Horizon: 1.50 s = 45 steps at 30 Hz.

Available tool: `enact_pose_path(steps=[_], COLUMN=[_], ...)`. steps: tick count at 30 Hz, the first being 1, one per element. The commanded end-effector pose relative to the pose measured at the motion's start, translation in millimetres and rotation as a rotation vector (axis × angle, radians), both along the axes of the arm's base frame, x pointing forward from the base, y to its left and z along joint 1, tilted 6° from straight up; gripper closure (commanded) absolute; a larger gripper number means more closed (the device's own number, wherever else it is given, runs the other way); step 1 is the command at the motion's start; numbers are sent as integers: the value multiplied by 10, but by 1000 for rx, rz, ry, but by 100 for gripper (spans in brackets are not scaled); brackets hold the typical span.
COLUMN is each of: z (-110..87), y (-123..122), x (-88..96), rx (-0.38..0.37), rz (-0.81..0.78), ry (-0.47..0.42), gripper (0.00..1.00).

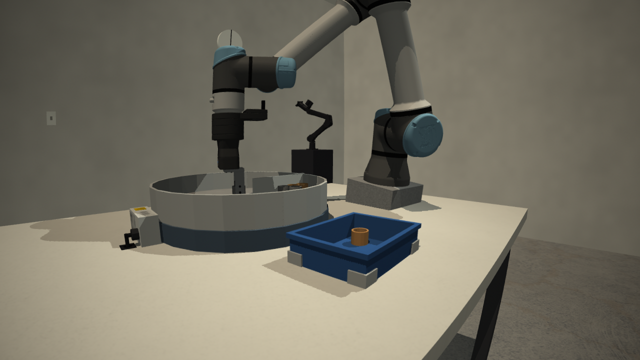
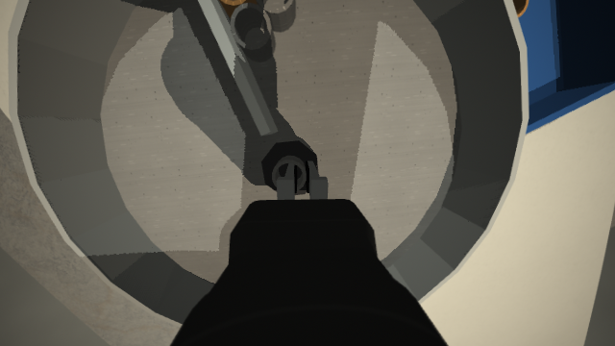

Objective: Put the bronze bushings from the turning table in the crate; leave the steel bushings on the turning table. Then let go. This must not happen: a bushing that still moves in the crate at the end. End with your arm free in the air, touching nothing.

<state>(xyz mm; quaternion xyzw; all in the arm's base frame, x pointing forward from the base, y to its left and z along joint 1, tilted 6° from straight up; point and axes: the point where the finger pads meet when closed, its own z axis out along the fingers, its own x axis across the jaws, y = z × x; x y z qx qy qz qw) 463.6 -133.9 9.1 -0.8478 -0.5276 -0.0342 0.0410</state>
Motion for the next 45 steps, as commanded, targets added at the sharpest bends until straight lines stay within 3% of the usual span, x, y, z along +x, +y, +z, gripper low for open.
enact_pose_path(steps=[1, 10, 11, 45], z=[-4, -4, -4, -4], y=[-2, -2, -2, -2], x=[4, 4, 4, 4], rx=[-1, -1, -1, -1], rz=[0, 0, 0, 0], ry=[-2, -2, -2, -2], gripper=[100, 100, 58, 58])
